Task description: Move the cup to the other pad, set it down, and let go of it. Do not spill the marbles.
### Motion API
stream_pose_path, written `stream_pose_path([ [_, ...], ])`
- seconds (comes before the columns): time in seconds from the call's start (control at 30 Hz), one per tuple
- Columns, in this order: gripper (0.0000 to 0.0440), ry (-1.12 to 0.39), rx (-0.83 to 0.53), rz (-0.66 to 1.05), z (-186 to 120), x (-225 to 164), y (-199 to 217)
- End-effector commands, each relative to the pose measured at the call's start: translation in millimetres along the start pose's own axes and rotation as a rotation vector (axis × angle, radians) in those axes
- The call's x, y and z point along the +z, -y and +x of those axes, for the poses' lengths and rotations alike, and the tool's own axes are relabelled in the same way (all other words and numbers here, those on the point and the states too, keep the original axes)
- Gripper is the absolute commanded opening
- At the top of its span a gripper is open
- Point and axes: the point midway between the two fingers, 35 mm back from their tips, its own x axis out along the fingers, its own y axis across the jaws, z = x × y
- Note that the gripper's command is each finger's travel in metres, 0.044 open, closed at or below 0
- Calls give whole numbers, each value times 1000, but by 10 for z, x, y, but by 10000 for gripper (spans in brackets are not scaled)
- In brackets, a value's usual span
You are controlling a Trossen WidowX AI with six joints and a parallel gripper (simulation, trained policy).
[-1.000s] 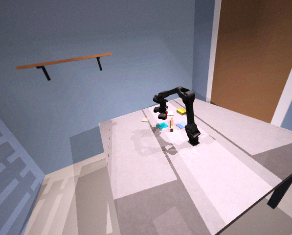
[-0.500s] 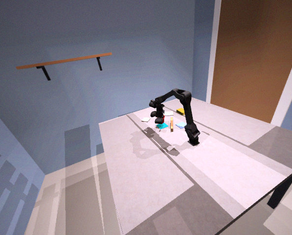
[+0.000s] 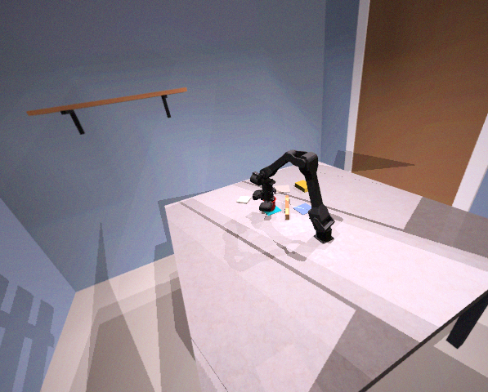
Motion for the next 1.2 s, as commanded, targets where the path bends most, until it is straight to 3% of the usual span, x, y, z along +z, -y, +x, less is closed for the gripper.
stream_pose_path([
  [0.0, 108, 17, 2, 22, 4, 9, 18],
  [0.13, 129, 57, -4, 34, -77, 67, 60],
  [0.4, 93, 102, -17, 24, -212, 94, 80],
  [0.8, 120, 147, -20, 23, -406, 15, 58],
  [1.17, 175, 208, -27, 32, -669, -51, 36],
])
